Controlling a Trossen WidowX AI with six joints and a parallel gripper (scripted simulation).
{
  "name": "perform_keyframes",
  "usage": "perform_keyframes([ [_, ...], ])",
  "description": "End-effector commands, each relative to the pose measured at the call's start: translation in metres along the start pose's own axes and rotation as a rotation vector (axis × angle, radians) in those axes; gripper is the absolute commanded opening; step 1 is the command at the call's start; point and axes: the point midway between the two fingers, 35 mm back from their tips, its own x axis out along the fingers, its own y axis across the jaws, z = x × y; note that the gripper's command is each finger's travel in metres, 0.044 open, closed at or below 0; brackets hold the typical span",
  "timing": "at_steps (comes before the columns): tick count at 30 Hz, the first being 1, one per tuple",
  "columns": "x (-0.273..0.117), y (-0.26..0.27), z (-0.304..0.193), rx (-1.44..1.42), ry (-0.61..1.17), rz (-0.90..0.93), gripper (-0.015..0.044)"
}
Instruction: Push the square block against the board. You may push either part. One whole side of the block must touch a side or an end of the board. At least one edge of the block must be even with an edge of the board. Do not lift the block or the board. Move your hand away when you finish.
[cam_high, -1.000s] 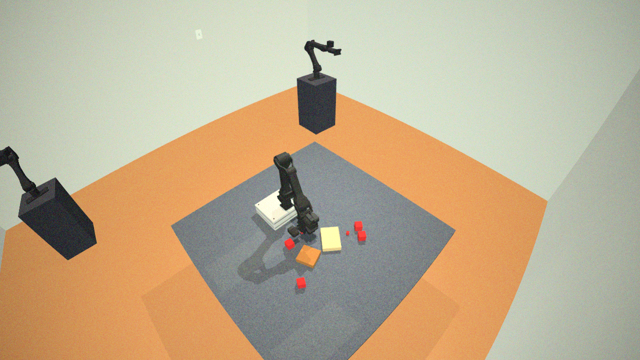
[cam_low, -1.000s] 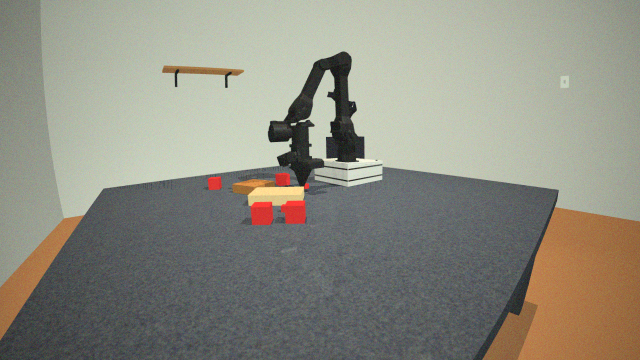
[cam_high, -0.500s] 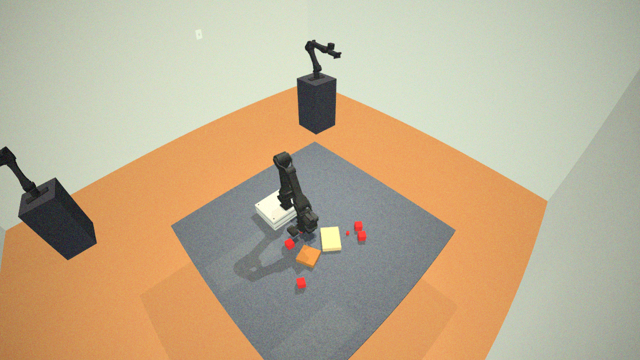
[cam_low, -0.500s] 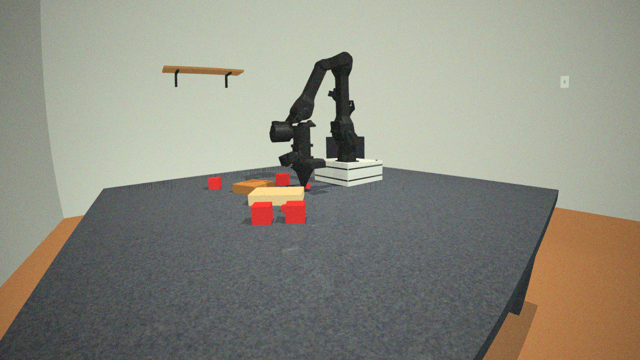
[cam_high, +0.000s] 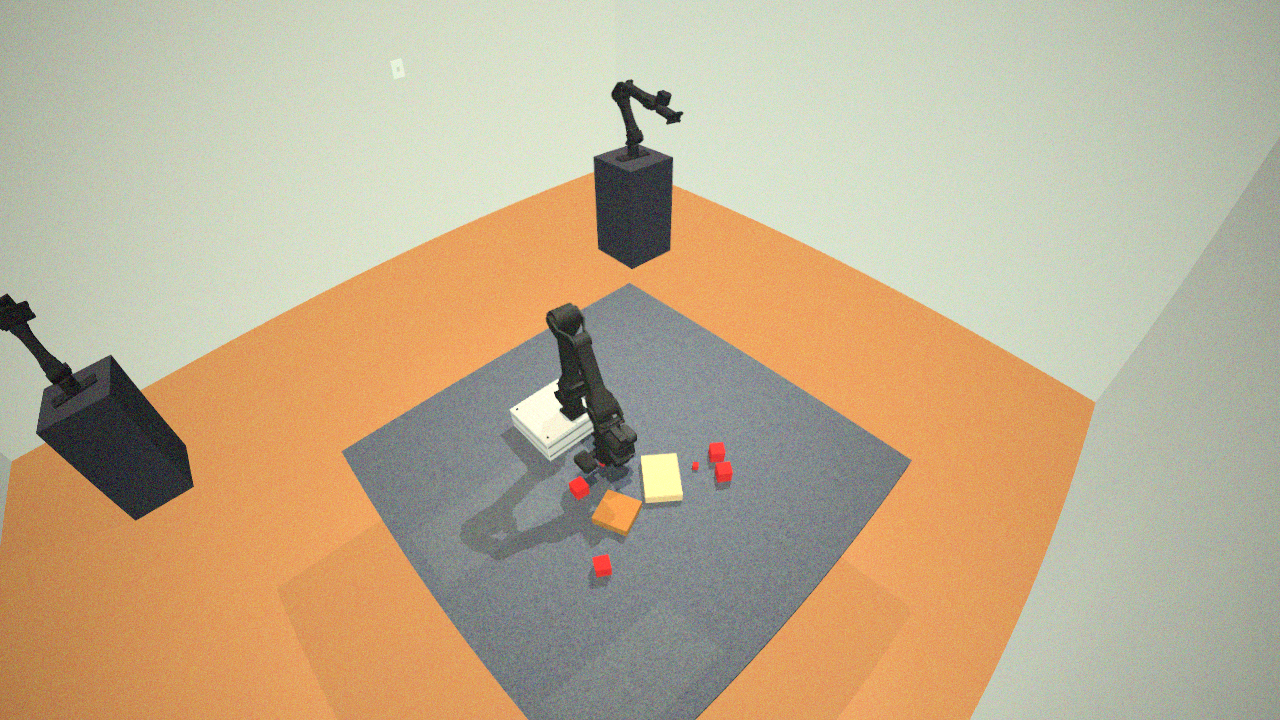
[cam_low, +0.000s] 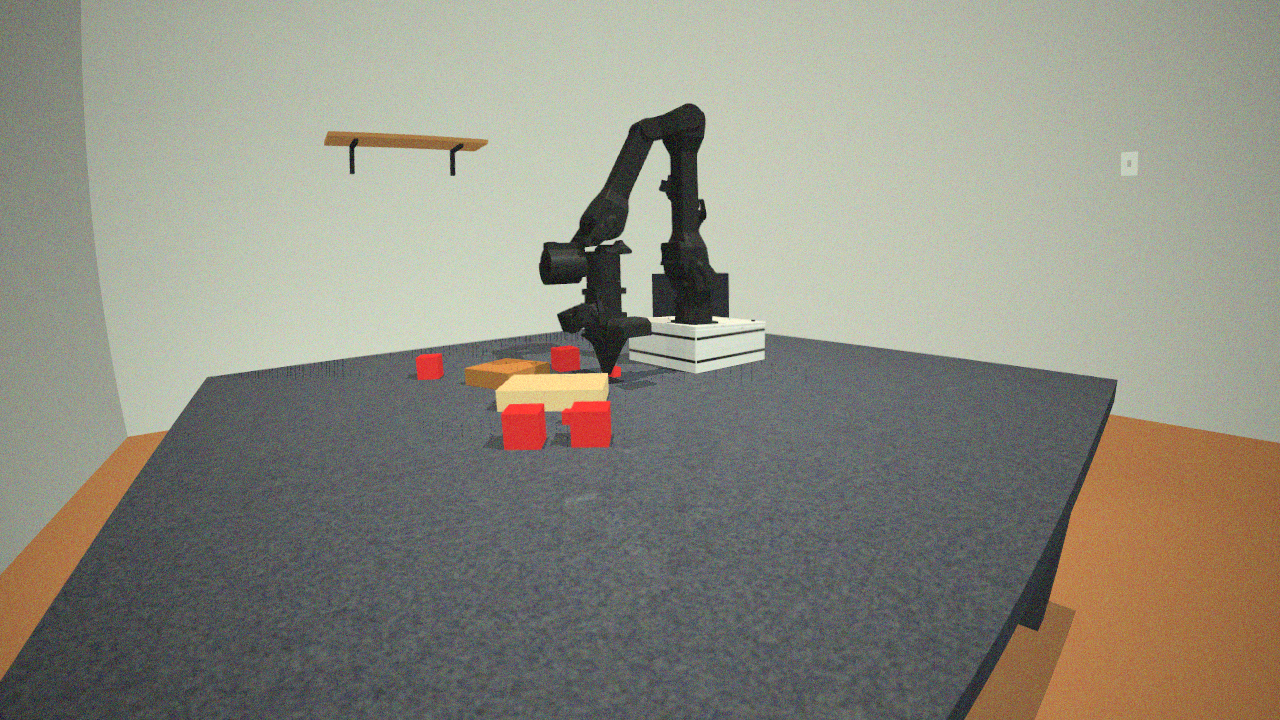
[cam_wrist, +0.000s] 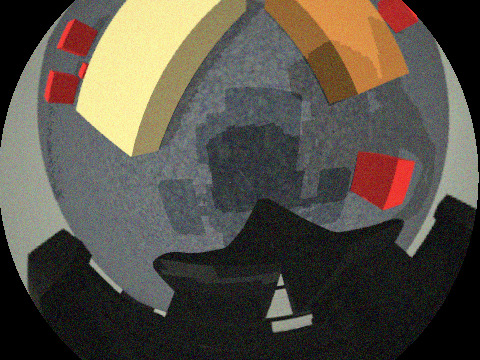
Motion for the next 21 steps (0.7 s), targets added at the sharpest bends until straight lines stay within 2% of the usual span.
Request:
perform_keyframes([
  [1,0.0001,-0.0008,0.0000,-0.002,-0.001,-0.005,0.0000],
  [21,-0.0002,-0.0008,0.0039,-0.002,-0.001,-0.005,0.0000],
])
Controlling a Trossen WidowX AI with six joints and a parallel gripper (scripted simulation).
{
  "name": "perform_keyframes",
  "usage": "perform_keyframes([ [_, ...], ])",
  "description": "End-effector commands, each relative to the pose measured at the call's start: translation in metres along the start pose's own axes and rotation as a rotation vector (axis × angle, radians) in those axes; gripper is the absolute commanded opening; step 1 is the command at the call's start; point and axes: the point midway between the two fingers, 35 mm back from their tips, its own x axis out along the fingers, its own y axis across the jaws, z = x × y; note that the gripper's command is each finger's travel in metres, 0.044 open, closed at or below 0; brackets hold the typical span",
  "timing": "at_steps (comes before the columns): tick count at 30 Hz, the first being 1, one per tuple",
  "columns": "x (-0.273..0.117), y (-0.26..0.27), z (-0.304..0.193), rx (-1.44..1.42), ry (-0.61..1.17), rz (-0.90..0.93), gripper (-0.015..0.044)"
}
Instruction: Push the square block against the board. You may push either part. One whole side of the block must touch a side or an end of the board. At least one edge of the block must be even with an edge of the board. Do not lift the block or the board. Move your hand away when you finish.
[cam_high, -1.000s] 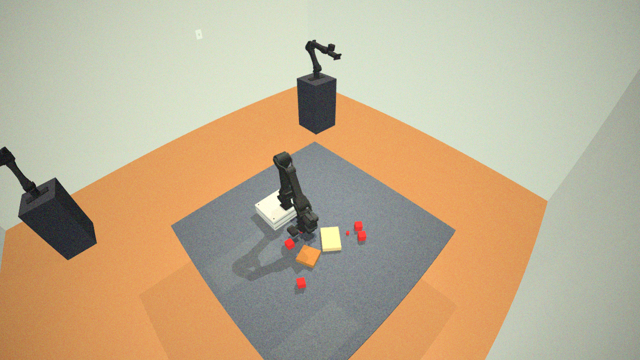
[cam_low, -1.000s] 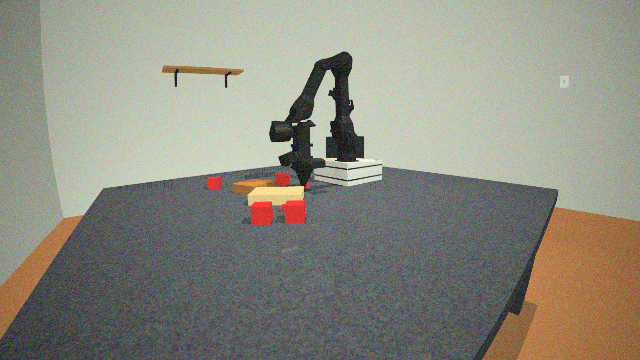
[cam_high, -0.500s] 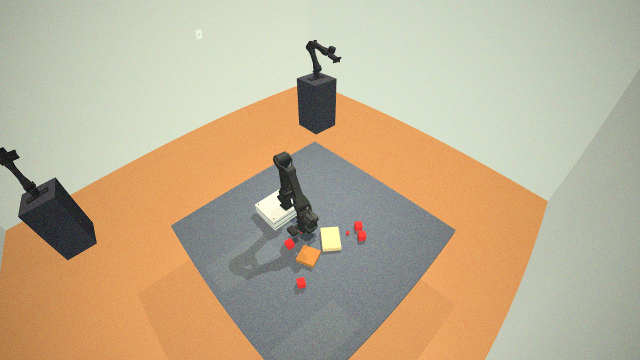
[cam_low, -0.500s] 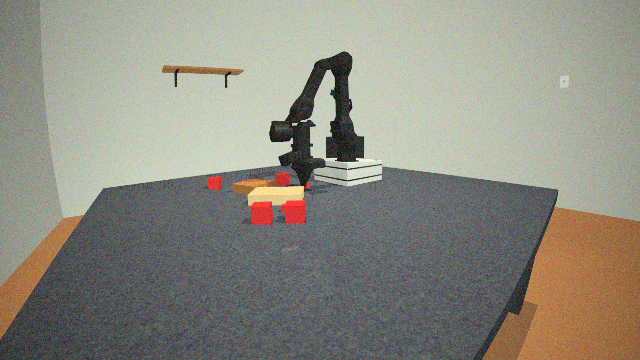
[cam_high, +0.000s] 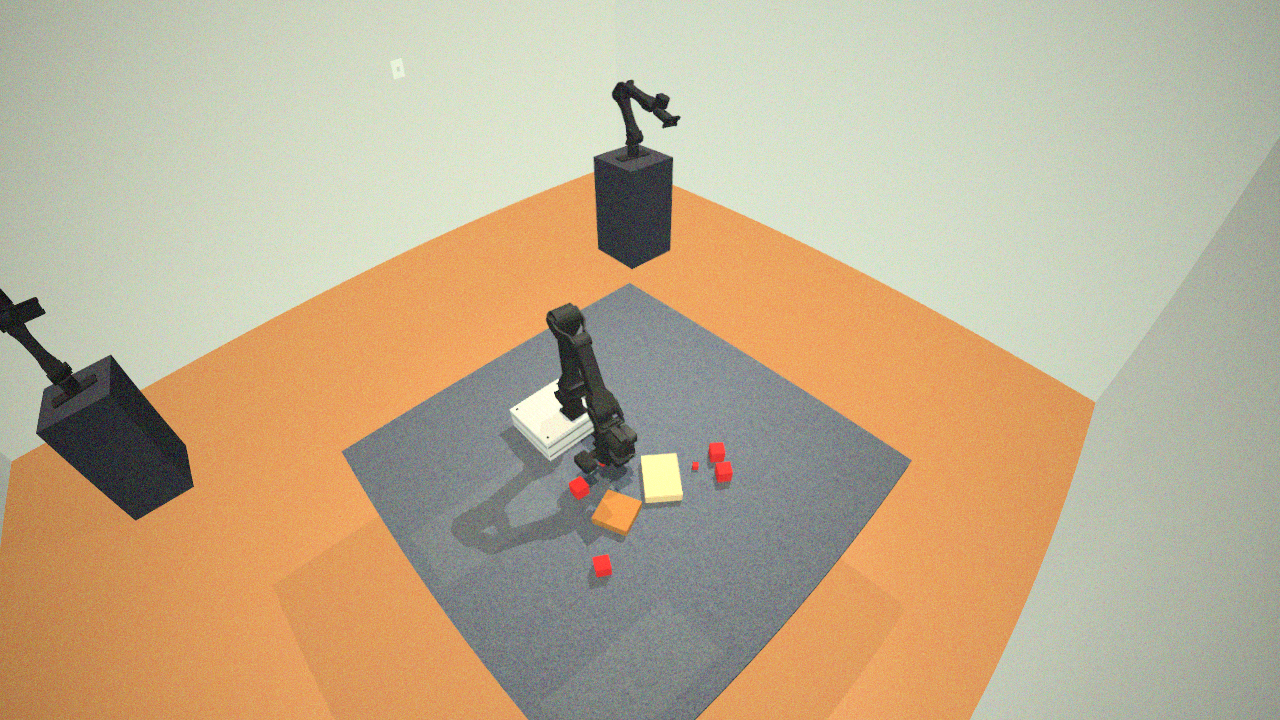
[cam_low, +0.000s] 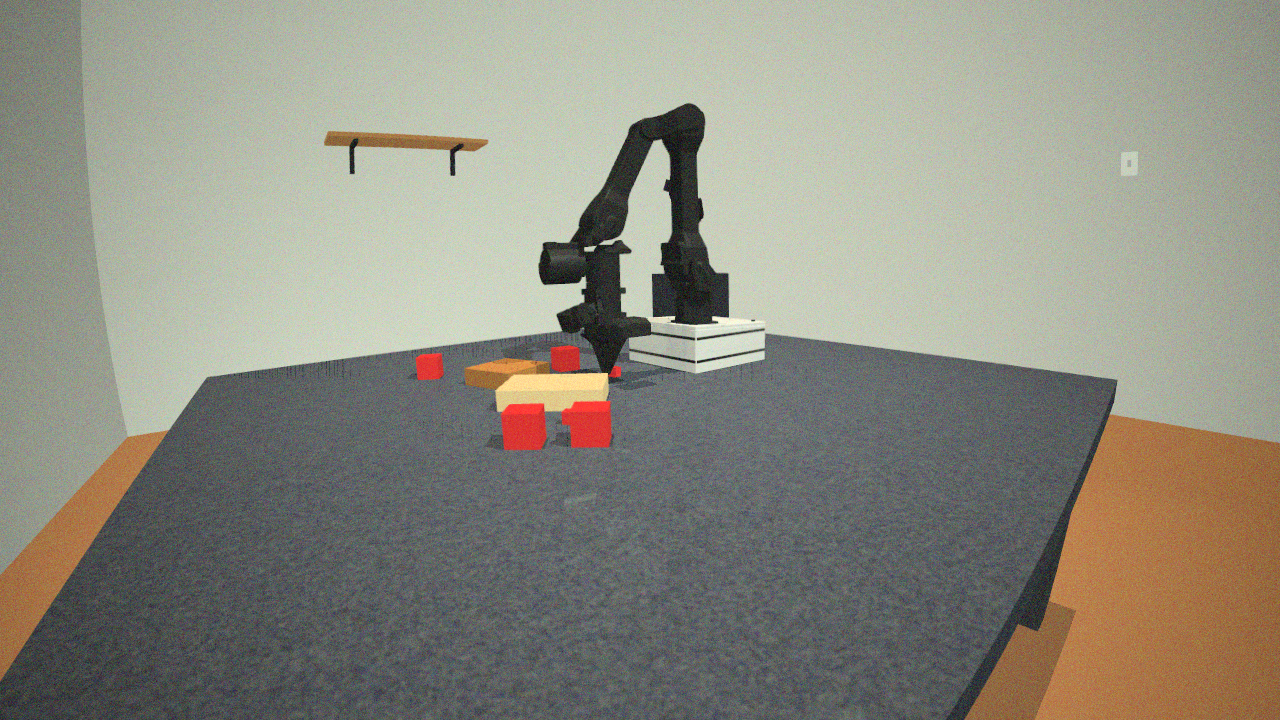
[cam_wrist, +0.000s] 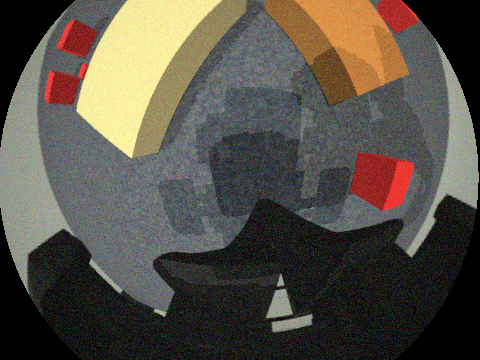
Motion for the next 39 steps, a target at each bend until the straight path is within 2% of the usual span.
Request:
perform_keyframes([
  [1,0.000,-0.001,0.004,-0.002,0.000,-0.004,0.0000],
  [25,0.000,0.000,0.043,-0.002,-0.004,-0.004,0.0000],
  [27,-0.010,0.000,0.041,-0.004,-0.008,-0.002,0.0000],
  [31,-0.054,0.001,0.040,-0.002,-0.004,-0.004,0.0000],
  [39,-0.054,0.003,0.050,-0.090,-0.021,-0.003,0.0000],
])
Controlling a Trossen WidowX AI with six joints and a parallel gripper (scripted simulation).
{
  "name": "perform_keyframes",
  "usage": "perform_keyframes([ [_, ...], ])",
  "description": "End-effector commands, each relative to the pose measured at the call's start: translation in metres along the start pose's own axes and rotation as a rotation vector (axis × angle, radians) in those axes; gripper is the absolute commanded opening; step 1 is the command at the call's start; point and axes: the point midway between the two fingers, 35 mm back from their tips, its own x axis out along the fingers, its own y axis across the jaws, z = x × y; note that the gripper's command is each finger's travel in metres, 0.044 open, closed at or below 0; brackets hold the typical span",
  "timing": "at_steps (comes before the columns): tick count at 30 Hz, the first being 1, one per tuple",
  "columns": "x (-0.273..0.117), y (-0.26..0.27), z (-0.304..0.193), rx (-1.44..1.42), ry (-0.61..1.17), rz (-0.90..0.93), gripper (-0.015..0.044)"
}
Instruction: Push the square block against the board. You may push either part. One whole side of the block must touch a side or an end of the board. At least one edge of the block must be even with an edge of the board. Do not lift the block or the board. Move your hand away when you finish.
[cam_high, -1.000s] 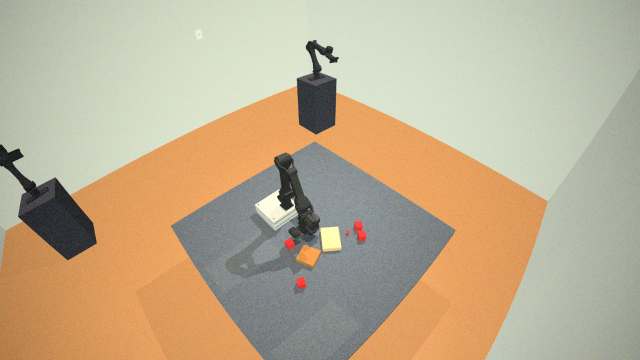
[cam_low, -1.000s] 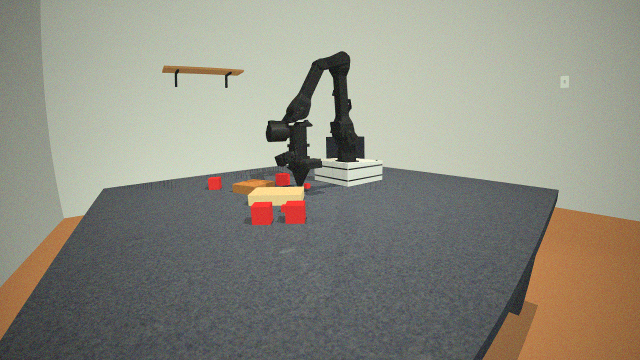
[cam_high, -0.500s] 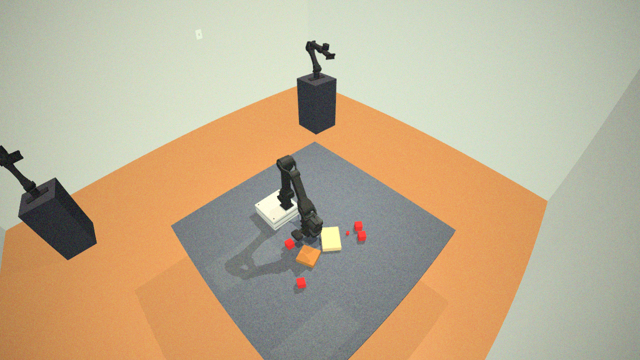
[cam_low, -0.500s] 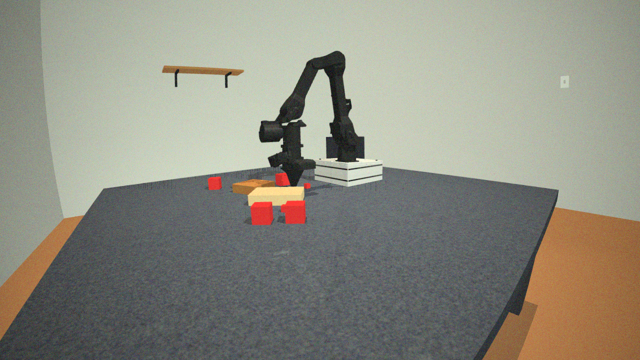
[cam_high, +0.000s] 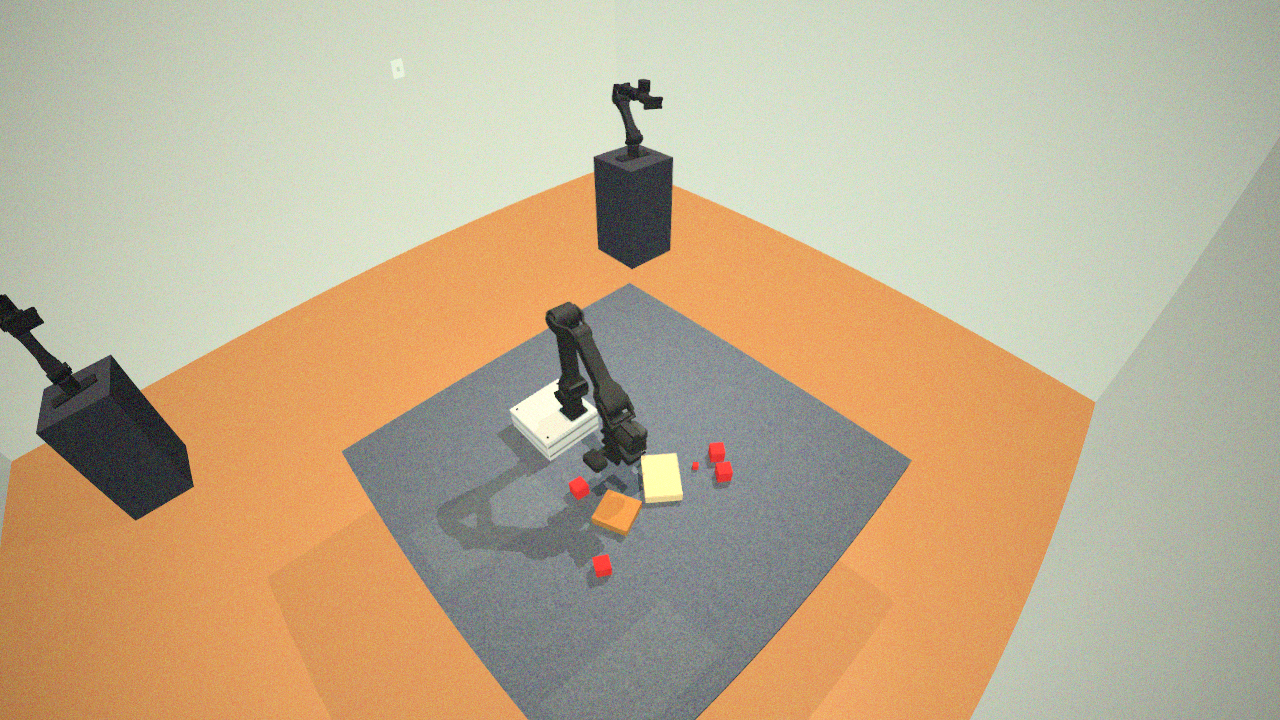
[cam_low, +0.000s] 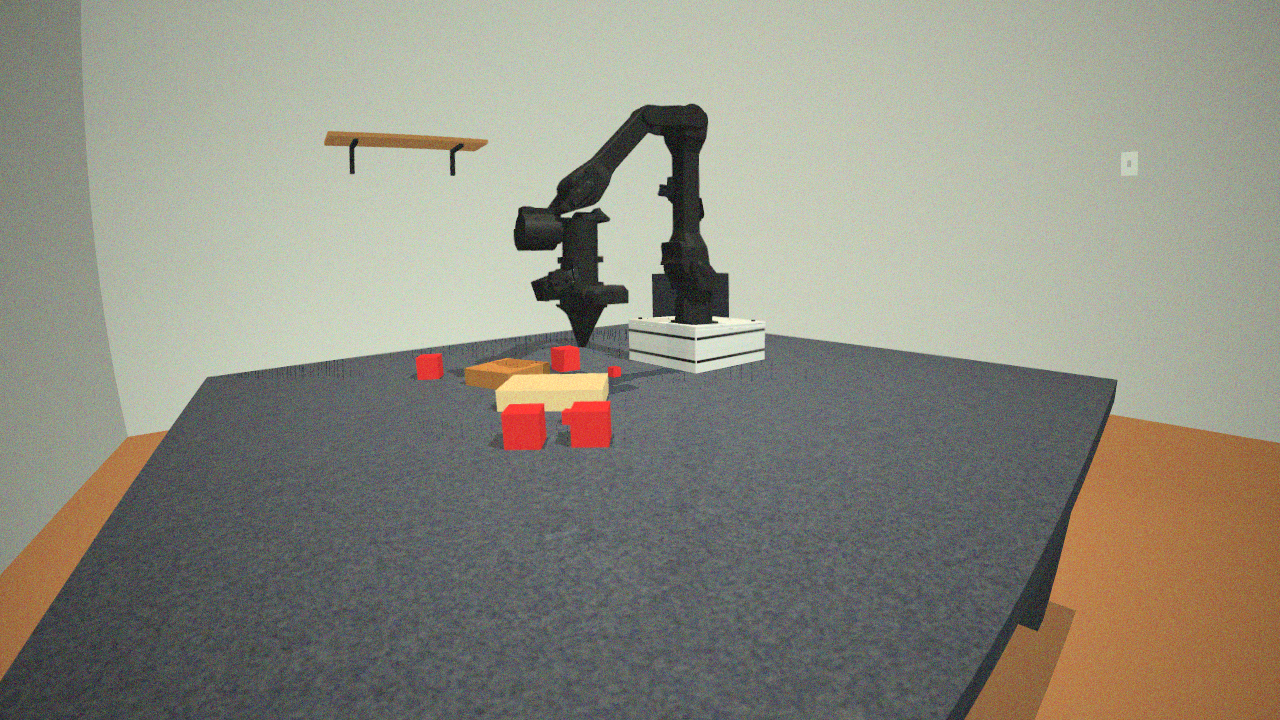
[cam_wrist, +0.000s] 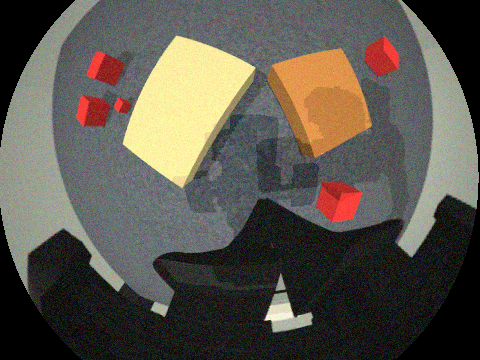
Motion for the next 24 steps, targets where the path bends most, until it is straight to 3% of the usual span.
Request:
perform_keyframes([
  [1,0.000,0.002,0.007,-0.090,0.000,0.000,0.0000],
  [19,-0.001,0.017,0.044,-0.707,0.009,0.005,0.0000],
  [24,-0.001,0.018,0.047,-0.757,0.009,0.006,0.0000],
])
